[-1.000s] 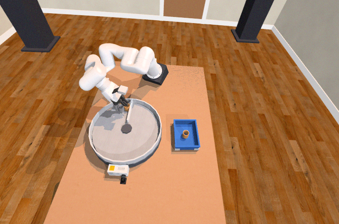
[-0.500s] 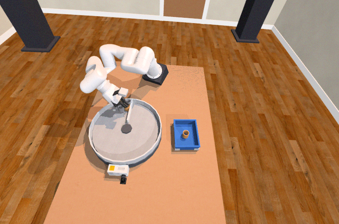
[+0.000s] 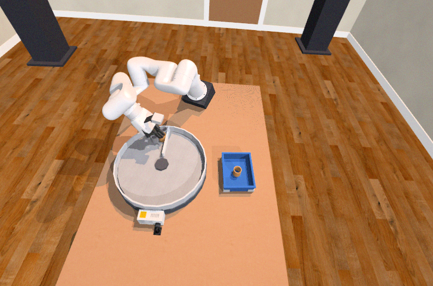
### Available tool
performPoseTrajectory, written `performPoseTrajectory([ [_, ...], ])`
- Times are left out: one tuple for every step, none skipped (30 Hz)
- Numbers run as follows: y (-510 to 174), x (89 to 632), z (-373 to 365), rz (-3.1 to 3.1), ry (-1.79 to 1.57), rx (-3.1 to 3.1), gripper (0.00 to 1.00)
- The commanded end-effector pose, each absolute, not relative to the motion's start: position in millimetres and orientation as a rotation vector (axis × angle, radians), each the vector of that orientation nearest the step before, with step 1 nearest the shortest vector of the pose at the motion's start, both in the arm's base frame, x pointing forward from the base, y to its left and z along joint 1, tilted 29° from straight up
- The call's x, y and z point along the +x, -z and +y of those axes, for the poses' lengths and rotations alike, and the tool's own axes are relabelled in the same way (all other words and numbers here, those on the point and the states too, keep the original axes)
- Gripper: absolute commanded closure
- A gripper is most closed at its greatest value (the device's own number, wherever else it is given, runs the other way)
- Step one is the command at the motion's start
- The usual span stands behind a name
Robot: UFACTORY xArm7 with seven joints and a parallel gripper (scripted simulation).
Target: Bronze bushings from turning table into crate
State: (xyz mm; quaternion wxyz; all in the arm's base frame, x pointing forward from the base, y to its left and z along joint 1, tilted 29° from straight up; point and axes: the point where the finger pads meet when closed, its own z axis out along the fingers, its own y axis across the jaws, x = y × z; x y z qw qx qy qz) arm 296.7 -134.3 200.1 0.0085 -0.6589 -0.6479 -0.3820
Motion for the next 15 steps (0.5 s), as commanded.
performPoseTrajectory([
  [-196.9, 298.6, -135.3, -2.026, 1.195, -2.06, 0.9],
  [-195.4, 299.4, -135.6, -2.026, 1.195, -2.06, 0.9],
  [-193.9, 300.2, -135.8, -2.026, 1.195, -2.06, 0.9],
  [-192.7, 300.9, -136.0, -2.026, 1.195, -2.06, 0.9],
  [-191.7, 301.4, -136.2, -2.026, 1.195, -2.06, 0.9],
  [-191.7, 301.4, -136.2, -2.026, 1.195, -2.06, 0.9],
  [-191.7, 301.4, -136.2, -2.026, 1.195, -2.06, 0.9],
  [-191.2, 301.7, -136.3, -2.026, 1.195, -2.06, 0.9],
  [-190.9, 301.8, -136.4, -2.026, 1.195, -2.06, 0.9],
  [-190.9, 301.8, -136.4, -2.026, 1.195, -2.06, 0.9],
  [-190.9, 301.8, -136.4, -2.026, 1.195, -2.06, 0.9],
  [-190.9, 301.8, -136.4, -2.026, 1.195, -2.06, 0.9],
  [-190.9, 301.8, -136.4, -2.026, 1.195, -2.06, 0.9],
  [-190.9, 301.8, -136.4, -2.026, 1.195, -2.06, 0.9],
  [-190.9, 301.8, -136.4, -2.026, 1.195, -2.06, 0.9],
])
